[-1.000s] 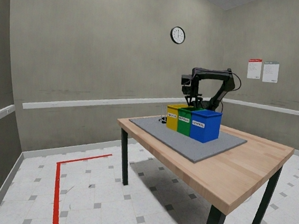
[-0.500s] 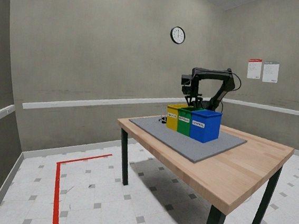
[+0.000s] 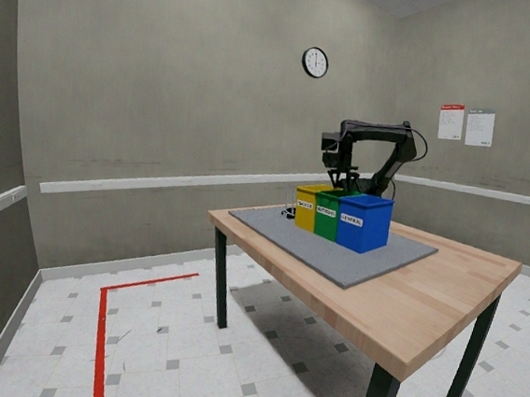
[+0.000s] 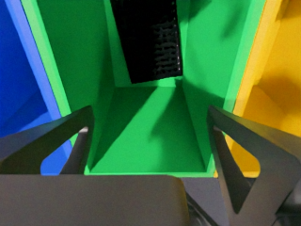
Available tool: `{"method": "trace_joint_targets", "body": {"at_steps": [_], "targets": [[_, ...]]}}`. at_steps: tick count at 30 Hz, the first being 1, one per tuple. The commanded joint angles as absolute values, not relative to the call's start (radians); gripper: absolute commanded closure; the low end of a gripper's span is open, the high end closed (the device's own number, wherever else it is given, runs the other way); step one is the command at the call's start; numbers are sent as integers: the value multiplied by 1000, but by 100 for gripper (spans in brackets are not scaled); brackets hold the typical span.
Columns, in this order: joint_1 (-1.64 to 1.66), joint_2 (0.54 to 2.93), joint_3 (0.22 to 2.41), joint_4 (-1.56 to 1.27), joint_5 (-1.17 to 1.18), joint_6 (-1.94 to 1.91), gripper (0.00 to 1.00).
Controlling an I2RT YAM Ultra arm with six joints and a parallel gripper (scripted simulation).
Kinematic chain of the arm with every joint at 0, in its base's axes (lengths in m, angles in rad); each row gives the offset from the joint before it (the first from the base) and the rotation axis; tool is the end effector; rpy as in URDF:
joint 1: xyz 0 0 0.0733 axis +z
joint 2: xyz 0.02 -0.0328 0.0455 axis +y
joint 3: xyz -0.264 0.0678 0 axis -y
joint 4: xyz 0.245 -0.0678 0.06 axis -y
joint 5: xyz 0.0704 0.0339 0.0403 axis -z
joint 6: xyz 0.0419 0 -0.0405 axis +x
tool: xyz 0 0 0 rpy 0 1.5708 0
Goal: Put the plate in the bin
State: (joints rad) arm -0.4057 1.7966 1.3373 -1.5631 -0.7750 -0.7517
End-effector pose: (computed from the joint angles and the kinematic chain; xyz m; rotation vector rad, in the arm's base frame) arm 0.2705 -0.0831 0.2311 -0.2222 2.7889 1.3018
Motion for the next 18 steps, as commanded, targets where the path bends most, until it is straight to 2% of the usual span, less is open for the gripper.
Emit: {"method": "trace_joint_targets", "body": {"at_steps": [1,18], "targets": [[-436,1790,1371,-1571,-778,-757,18],[-461,1828,1370,-1571,-757,-800,18]]}}
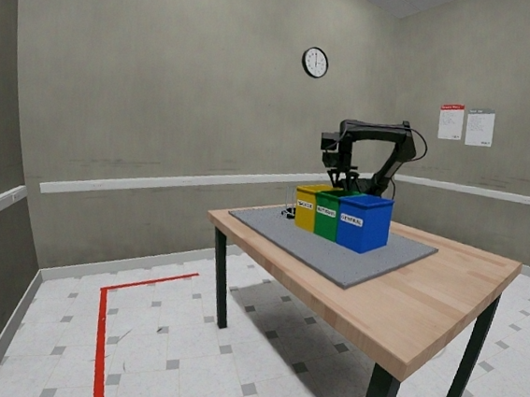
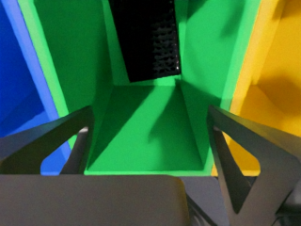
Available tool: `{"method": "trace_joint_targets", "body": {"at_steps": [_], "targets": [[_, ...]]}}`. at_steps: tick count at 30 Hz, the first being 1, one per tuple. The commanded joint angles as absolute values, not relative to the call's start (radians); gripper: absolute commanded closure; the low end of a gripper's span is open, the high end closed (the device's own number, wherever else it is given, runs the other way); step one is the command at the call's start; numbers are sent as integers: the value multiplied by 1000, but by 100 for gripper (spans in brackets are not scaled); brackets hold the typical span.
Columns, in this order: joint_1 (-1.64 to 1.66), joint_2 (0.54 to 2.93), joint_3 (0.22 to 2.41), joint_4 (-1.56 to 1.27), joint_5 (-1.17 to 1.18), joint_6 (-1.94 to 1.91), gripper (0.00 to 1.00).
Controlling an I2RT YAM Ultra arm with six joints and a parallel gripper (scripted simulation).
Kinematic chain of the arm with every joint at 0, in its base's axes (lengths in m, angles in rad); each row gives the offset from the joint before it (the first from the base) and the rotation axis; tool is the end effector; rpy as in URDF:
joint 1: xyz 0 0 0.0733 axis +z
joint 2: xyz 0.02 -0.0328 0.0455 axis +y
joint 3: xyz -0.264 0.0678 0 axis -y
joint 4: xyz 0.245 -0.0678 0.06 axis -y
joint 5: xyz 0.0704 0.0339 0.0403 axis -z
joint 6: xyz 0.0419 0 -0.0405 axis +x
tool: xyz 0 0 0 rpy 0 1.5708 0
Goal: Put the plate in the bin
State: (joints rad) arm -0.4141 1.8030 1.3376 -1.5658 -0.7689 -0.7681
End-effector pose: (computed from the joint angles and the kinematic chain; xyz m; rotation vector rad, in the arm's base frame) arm 0.2701 -0.0857 0.2294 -0.2305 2.7892 1.2999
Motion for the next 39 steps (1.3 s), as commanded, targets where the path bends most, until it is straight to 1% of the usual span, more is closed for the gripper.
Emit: {"method": "trace_joint_targets", "body": {"at_steps": [1,36,39], "targets": [[-468,1838,1371,-1571,-754,-811,18],[-644,2108,1399,-1455,-658,-1016,18],[-644,2085,1402,-1456,-671,-1017,18]]}}
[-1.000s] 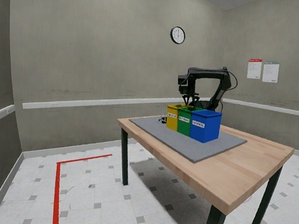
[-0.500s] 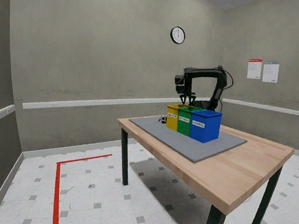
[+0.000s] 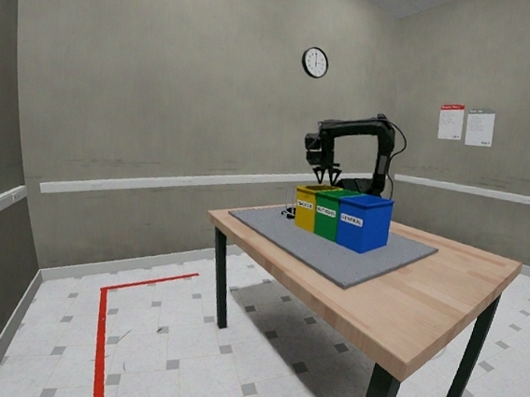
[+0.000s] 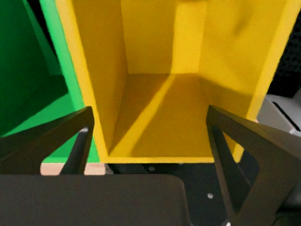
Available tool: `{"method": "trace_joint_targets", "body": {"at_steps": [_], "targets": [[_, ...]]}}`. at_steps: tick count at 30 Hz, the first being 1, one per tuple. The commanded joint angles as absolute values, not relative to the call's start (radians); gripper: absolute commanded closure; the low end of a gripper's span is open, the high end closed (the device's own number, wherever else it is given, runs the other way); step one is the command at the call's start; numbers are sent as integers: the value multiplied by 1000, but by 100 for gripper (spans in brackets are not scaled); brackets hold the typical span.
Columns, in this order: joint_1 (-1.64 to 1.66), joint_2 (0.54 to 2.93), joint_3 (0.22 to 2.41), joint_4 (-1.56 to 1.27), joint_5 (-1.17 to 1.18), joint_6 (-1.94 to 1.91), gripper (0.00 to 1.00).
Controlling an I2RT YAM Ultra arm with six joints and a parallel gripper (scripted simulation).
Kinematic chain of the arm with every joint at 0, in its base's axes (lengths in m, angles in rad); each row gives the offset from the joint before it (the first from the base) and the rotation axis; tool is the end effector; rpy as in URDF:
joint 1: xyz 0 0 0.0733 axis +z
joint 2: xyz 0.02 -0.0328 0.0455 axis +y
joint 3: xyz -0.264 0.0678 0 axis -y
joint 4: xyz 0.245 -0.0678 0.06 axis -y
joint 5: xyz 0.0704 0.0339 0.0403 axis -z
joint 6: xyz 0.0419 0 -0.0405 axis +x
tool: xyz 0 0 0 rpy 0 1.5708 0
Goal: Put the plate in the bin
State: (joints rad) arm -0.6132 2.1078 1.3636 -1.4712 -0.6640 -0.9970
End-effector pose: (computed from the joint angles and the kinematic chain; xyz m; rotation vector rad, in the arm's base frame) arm 0.2720 -0.1585 0.1413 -0.2168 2.8000 1.3383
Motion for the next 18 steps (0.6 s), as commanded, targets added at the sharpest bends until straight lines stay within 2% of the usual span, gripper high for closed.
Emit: {"method": "trace_joint_targets", "body": {"at_steps": [1,18], "targets": [[-644,2075,1401,-1462,-674,-1017,18],[-644,2087,1402,-1470,-676,-1015,18]]}}
